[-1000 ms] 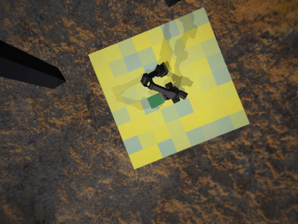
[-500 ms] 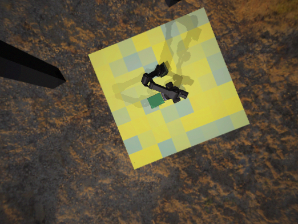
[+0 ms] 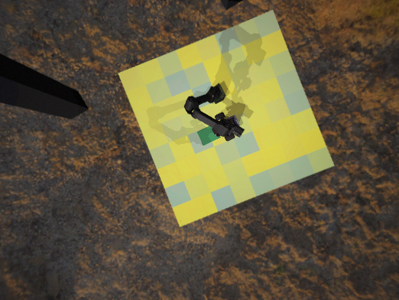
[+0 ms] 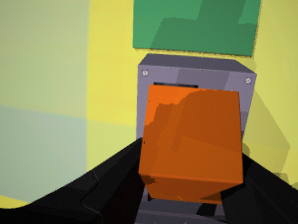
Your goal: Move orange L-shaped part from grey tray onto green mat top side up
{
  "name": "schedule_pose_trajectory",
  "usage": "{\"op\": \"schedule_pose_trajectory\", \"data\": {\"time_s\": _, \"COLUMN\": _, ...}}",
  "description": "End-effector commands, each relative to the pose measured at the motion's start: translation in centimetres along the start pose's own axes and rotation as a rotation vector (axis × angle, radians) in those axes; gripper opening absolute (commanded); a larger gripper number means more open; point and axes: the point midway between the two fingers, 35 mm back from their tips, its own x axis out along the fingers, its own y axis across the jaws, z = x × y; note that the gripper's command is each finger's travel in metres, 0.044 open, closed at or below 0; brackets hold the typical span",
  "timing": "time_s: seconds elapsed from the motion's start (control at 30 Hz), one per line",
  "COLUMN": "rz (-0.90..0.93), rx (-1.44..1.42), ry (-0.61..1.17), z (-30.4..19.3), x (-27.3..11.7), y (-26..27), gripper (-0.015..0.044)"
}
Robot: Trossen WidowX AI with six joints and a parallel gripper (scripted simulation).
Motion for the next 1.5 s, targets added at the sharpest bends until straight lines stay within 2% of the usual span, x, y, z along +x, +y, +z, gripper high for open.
{"op": "schedule_pose_trajectory", "data": {"time_s": 0.0, "rz": 0.003, "rx": -0.003, "ry": -0.004, "z": 2.1, "x": 0.0, "y": -0.2, "gripper": 0.0}}
{"op": "schedule_pose_trajectory", "data": {"time_s": 0.63, "rz": 0.007, "rx": -0.003, "ry": -0.008, "z": 11.6, "x": -0.1, "y": -1.1, "gripper": 0.0}}
{"op": "schedule_pose_trajectory", "data": {"time_s": 1.47, "rz": 0.005, "rx": -0.001, "ry": -0.008, "z": 11.9, "x": 2.8, "y": -1.1, "gripper": 0.0}}
